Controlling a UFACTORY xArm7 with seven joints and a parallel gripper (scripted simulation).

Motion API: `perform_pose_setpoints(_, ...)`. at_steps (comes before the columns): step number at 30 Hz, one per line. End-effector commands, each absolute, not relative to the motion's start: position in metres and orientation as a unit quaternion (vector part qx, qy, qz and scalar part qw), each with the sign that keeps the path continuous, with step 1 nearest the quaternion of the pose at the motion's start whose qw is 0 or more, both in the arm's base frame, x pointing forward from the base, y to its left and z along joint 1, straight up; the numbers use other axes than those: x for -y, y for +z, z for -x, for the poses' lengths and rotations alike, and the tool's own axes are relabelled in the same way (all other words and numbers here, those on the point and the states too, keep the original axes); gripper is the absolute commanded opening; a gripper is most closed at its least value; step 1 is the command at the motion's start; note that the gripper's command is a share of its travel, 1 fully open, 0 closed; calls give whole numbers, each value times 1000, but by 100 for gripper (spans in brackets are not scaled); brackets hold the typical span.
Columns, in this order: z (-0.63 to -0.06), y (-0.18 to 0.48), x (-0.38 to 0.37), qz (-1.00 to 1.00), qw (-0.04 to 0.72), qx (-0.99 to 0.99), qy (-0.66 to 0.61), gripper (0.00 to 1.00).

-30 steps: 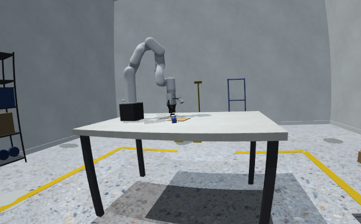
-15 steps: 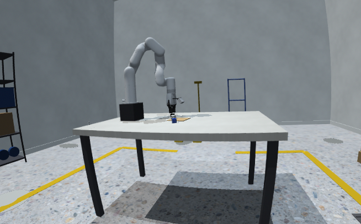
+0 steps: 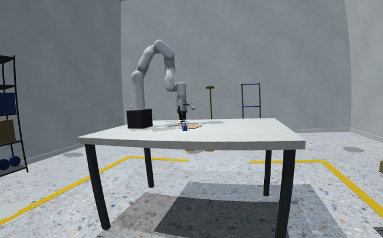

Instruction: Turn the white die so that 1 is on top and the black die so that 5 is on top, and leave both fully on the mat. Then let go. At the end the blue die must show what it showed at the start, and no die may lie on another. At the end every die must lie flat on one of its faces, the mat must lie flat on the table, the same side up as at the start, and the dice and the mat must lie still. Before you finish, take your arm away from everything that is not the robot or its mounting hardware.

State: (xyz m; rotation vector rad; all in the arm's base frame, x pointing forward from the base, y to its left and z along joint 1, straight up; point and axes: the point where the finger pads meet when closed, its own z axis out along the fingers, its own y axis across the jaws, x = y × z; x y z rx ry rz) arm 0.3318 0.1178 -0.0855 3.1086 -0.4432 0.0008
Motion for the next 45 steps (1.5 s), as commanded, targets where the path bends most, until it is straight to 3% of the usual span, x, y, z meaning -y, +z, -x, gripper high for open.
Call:
perform_pose_setpoints(1,-333,-85,-118,-990,0,141,2,47)
perform_pose_setpoints(45,-333,-110,-118,-990,0,141,2,47)
